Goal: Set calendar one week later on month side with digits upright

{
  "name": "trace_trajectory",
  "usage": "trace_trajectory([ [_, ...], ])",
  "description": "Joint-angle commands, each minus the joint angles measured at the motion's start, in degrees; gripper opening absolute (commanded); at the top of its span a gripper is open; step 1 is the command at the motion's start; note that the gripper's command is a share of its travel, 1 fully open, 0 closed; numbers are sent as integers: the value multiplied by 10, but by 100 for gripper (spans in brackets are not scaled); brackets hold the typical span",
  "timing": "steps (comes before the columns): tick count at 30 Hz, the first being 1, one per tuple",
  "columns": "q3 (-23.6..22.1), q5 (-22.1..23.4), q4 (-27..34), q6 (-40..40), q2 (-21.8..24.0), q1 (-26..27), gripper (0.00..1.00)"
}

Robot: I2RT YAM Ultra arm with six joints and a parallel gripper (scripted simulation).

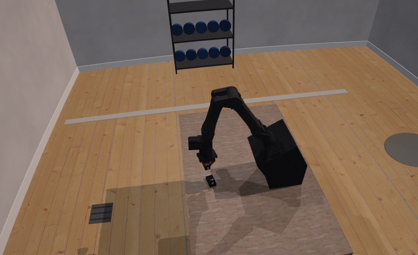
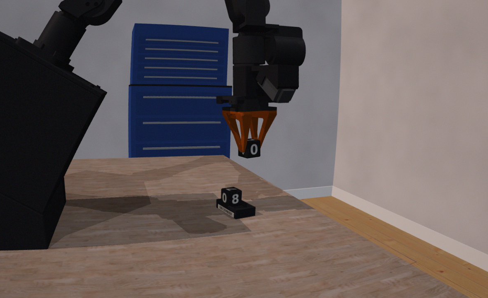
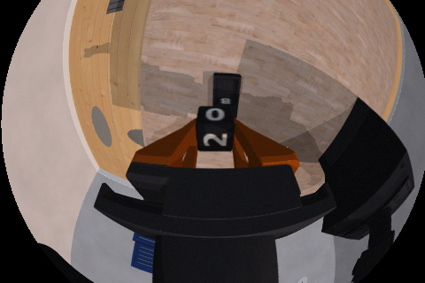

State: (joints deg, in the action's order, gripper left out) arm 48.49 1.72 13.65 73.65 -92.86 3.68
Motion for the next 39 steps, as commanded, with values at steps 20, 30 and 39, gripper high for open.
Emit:
trace_trajectory([
  [20, 1, 0, 27, -49, 5, 0, 26],
  [30, 1, -1, 28, -264, 5, -1, 26],
  [39, 1, -1, 28, -417, 5, -2, 26],
])
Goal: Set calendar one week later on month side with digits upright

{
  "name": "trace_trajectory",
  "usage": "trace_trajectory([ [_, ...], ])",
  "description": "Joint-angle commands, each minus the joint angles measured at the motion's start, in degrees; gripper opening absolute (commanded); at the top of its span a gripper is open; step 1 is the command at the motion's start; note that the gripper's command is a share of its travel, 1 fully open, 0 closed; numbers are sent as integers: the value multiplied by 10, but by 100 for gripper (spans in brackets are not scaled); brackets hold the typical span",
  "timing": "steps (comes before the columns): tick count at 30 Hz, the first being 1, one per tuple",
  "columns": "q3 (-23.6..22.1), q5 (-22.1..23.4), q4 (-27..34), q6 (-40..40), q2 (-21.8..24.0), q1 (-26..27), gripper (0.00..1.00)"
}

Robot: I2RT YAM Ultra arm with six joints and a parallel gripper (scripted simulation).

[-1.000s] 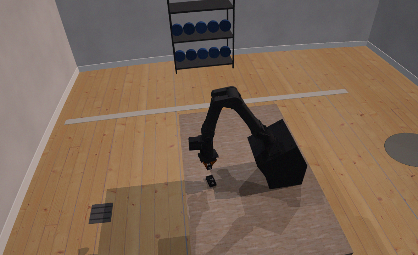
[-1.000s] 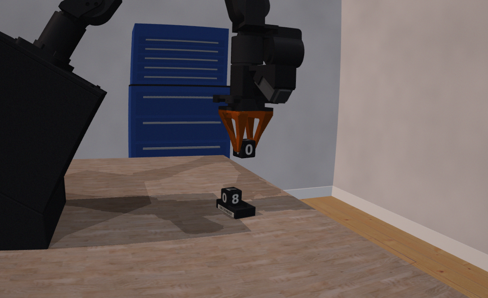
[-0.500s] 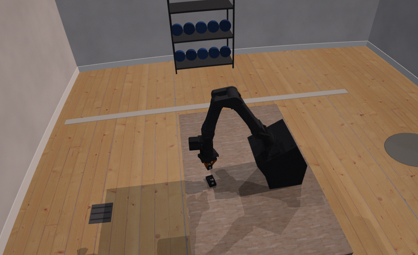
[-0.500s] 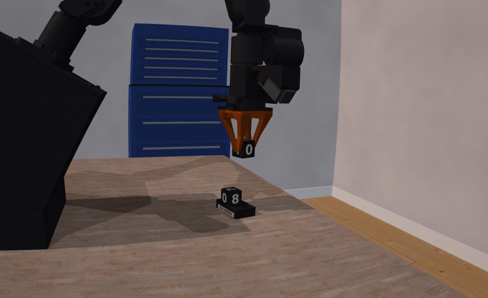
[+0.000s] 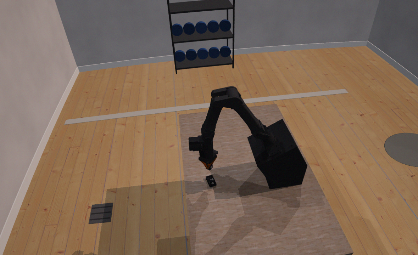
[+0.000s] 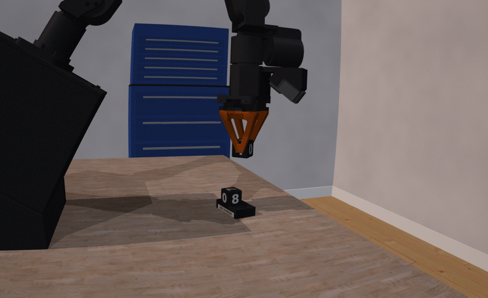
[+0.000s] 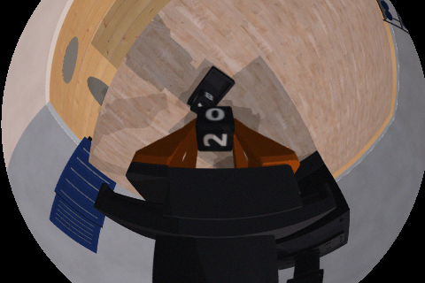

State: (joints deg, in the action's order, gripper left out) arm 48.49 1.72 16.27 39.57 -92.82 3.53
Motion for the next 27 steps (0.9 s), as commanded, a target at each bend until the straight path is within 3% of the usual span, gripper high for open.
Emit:
trace_trajectory([
  [1, 1, -2, 2, -109, 5, -1, 26],
  [13, 2, -2, 2, -353, 5, -2, 26],
  [16, 2, -2, 2, -353, 5, -2, 26],
  [18, 2, -2, 2, -434, 5, -2, 26],
  [27, 2, -3, 2, -606, 5, -3, 26],
])
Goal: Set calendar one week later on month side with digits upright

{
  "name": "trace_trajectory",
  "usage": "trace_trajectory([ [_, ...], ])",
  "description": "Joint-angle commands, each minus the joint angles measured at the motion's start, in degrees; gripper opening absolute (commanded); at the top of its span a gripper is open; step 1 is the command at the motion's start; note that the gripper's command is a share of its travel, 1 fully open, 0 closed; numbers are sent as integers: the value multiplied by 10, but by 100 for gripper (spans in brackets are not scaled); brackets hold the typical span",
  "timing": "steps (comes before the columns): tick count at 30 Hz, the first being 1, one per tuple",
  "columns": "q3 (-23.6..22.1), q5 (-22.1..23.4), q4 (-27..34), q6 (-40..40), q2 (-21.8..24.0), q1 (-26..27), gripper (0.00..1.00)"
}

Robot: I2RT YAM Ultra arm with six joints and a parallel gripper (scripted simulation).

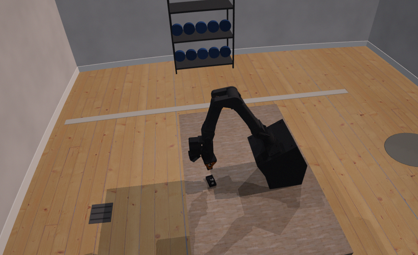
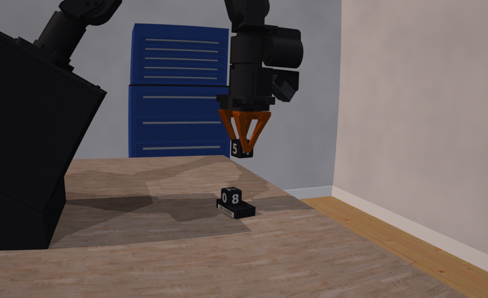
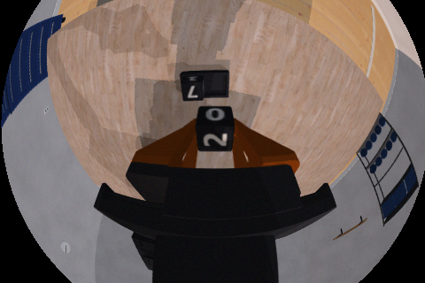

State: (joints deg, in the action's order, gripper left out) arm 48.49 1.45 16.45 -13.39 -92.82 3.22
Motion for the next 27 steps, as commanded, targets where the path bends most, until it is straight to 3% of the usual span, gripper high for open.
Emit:
trace_trajectory([
  [1, 2, 0, 0, -109, 5, -1, 26],
  [5, 2, 0, 0, -150, 5, -1, 26],
  [7, 2, -1, 0, -218, 5, -1, 26],
  [20, 2, -1, 1, -482, 5, -3, 26],
  [22, 2, -1, 1, -482, 5, -3, 26],
  [27, 2, -2, 1, -610, 5, -3, 26],
])
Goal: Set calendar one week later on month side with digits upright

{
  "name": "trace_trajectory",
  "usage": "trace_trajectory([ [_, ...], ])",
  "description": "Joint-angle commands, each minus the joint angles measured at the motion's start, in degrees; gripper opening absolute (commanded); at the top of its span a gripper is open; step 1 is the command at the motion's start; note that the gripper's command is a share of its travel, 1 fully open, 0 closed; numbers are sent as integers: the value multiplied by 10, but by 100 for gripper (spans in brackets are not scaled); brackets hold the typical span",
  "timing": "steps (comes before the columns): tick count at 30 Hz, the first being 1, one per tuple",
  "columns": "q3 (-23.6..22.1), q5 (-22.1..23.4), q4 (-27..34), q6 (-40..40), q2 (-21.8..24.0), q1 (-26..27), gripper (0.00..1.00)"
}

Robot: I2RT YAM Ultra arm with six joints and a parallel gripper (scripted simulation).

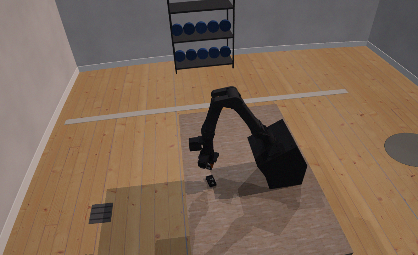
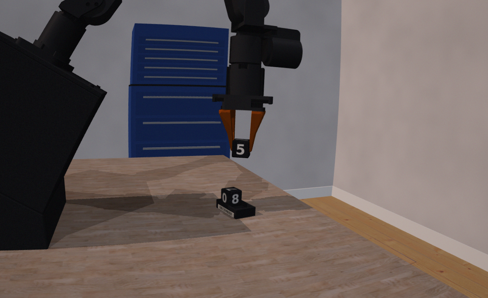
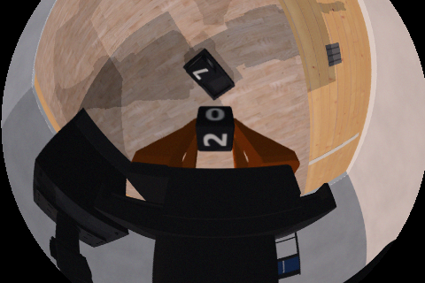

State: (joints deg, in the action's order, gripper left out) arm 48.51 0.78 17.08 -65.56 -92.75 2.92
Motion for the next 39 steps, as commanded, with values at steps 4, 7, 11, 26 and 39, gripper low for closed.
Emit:
trace_trajectory([
  [4, 2, 5, -5, -168, 4, -1, 26],
  [7, 2, 5, -5, -228, 4, -1, 26],
  [11, 2, 5, -5, -278, 4, -1, 26],
  [26, 2, 4, -5, -399, 4, -2, 26],
  [39, 2, 4, -5, -399, 4, -2, 26],
])
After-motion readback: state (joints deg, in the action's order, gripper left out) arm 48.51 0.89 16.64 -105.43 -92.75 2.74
